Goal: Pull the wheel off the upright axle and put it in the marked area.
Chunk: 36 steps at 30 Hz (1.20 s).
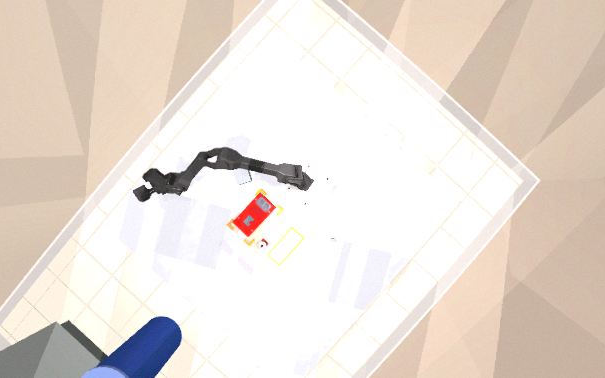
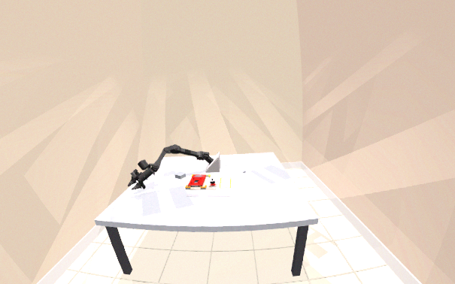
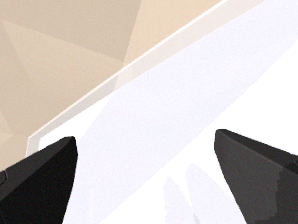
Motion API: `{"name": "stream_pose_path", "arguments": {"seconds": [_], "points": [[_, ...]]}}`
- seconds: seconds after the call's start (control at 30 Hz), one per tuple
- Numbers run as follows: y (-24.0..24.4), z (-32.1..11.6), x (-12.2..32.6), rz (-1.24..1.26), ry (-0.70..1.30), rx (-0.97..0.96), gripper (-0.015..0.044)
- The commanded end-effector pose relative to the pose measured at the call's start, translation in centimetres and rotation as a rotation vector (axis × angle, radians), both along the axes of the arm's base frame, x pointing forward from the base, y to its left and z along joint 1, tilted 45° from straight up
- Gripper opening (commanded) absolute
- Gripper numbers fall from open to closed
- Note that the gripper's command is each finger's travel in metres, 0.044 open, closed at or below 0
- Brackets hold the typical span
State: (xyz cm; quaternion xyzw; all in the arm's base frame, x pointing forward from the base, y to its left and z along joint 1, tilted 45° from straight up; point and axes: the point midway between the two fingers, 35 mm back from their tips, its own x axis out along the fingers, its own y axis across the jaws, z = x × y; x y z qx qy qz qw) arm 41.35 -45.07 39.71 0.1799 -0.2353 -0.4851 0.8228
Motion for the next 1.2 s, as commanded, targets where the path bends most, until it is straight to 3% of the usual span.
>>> {"name": "stream_pose_path", "arguments": {"seconds": [0.0,0.6,1.17], "points": [[2.2,-3.2,3.0,0.050,0.072,0.084,0.0300],[14.4,-17.6,10.7,0.209,0.504,0.392,0.0300],[30.5,-30.4,9.4,0.324,1.099,0.535,0.0300]]}}
